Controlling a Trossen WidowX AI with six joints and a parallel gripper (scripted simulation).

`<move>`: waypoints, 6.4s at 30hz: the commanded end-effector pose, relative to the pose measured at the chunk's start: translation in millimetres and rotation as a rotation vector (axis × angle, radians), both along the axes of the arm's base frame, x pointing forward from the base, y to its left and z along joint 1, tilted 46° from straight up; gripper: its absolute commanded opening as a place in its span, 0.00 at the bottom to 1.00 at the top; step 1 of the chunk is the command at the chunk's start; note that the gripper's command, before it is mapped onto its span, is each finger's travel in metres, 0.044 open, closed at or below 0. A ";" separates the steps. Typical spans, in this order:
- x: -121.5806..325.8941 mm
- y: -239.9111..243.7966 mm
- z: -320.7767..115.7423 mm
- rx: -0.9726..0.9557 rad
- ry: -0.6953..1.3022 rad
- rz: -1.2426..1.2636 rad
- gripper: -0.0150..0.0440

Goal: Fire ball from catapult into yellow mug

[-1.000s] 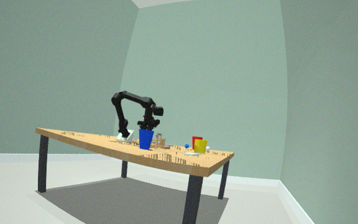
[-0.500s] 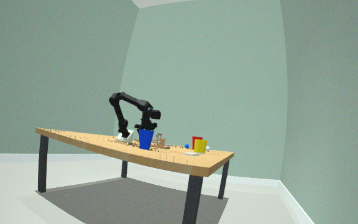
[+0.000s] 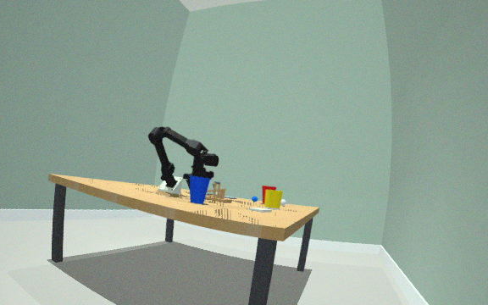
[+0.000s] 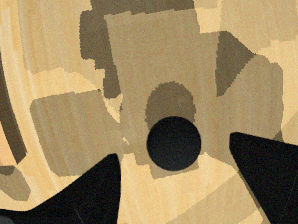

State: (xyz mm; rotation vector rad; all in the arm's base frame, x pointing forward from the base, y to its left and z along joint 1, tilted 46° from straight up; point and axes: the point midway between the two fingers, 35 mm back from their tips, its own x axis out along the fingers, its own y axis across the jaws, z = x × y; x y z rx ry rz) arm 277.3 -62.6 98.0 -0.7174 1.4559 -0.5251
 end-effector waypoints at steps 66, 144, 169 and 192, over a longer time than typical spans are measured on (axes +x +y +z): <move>-17.4 114.0 9.0 0.014 0.140 -0.063 0.25; -3.4 216.4 -25.8 0.218 0.062 0.096 1.00; 196.7 277.6 38.0 0.088 -0.411 0.695 1.00; 210.8 281.6 42.1 0.065 -0.431 0.714 1.00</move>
